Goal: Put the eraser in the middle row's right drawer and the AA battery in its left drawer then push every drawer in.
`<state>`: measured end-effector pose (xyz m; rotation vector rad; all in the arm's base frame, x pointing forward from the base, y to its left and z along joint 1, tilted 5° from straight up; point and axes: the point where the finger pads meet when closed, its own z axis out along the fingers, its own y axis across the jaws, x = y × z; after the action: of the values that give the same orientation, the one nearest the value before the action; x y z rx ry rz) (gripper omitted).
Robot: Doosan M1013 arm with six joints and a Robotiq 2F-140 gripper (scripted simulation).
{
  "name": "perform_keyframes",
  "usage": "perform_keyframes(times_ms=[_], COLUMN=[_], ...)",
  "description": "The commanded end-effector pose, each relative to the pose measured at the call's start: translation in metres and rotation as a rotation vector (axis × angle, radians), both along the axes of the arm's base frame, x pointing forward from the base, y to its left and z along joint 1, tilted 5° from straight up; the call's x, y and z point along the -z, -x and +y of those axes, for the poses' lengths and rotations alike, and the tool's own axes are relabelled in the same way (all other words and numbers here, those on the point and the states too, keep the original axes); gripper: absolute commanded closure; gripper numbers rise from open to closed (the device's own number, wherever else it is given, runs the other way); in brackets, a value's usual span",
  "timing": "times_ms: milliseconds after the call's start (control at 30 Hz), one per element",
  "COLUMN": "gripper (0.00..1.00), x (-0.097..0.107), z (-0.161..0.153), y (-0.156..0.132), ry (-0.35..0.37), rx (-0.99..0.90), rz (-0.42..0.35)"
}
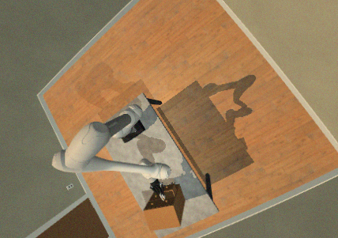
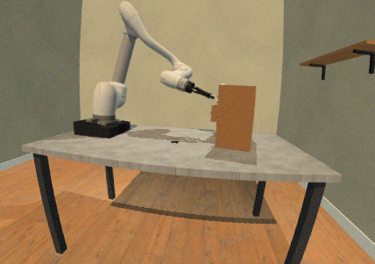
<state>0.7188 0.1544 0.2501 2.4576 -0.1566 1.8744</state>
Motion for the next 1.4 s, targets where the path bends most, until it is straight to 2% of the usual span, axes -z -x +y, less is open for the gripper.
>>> perform_keyframes(times_ms=[0,200,300,333,967,1367], gripper=[0.9,0.83,0.83,0.0,0.0,0.0], x=[-0.003,-0.003,-0.003,-0.003,-0.003,-0.002], z=[-0.002,-0.002,-0.002,-0.002,-0.001,0.003], y=[-0.002,-0.002,-0.002,-0.002,0.002,0.047], ry=[-0.001,-0.001,-0.001,-0.001,-0.001,-0.001], rx=[0.002,0.002,0.002,0.002,0.002,0.002], rz=[-0.001,-0.001,-0.001,-0.001,-0.001,-0.001])
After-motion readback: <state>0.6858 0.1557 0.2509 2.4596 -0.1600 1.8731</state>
